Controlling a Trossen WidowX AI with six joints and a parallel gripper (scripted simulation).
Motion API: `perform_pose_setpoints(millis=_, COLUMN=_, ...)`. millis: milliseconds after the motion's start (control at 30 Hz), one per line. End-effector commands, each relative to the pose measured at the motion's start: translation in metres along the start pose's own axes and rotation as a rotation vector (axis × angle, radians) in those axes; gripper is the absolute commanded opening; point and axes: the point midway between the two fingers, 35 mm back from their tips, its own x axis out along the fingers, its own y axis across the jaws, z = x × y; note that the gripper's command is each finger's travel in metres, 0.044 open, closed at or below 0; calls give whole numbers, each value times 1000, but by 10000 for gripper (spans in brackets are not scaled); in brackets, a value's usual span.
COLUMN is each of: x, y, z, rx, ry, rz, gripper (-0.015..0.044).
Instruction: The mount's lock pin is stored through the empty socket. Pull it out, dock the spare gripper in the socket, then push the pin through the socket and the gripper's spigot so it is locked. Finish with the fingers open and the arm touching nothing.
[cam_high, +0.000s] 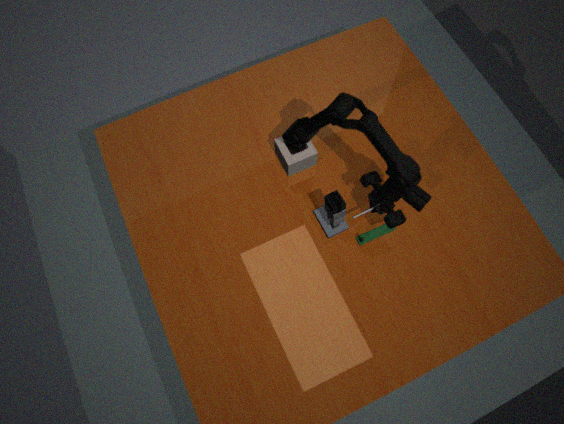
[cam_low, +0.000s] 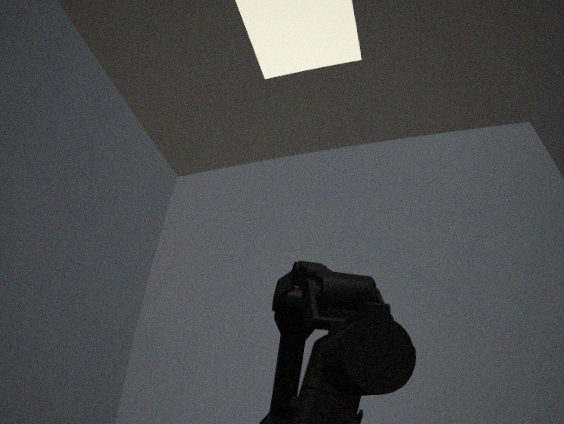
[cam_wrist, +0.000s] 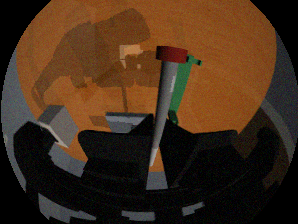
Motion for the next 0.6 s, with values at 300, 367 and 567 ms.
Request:
perform_pose_setpoints(millis=300, x=-8, y=37, z=-2, rx=-5, ry=-8, rz=-5, gripper=0)
perform_pose_setpoints(millis=367, x=-8, y=41, z=-3, rx=-6, ry=-8, rz=-5, gripper=0)
perform_pose_setpoints(millis=567, x=5, y=41, z=1, rx=-8, ry=-9, rz=-4, gripper=0)
